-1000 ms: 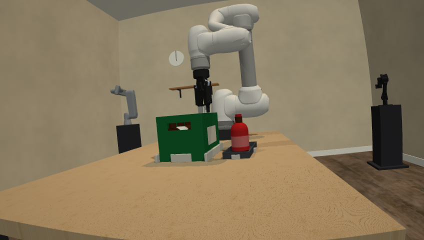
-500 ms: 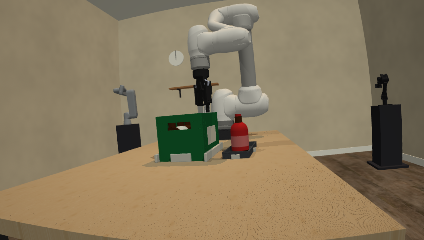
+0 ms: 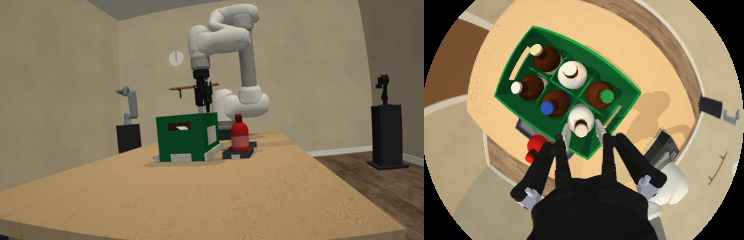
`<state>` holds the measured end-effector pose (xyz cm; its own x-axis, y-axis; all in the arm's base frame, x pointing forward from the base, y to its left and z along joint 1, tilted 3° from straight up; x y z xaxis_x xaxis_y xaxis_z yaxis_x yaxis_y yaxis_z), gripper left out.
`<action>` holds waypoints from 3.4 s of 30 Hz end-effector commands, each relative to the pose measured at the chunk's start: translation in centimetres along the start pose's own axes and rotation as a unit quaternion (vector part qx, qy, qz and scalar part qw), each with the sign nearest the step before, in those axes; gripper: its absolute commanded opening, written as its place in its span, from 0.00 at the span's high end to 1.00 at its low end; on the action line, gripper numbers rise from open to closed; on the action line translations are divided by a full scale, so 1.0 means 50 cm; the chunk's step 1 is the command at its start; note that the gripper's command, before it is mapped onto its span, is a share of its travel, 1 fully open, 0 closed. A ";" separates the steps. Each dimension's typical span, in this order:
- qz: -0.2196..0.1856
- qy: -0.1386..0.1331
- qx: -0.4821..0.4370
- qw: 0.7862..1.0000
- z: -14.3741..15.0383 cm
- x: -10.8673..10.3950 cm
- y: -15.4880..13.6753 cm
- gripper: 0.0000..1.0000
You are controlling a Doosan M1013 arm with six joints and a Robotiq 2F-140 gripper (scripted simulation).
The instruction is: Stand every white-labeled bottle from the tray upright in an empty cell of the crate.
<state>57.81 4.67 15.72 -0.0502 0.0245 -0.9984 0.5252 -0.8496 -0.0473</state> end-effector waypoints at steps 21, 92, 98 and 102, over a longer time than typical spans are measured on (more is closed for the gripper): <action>0.000 0.000 0.000 1.000 0.000 -0.017 0.000 0.62; 0.000 0.000 0.000 1.000 0.000 -0.168 0.000 1.00; 0.000 0.000 0.000 1.000 0.000 -0.168 0.000 1.00; 0.000 0.000 0.000 1.000 0.000 -0.168 0.000 1.00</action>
<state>58.23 4.47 24.09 -0.0502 0.0245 -0.9984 0.5252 -0.8496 -0.0473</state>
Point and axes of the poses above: the point where the finger pads meet when closed, its own x axis out along the fingers, its own z axis across the jaws, y = z × x, the point moved 7 cm from there along -x, back along the fingers, and after that the axes turned 13 degrees about x, right-handed, at the moved point
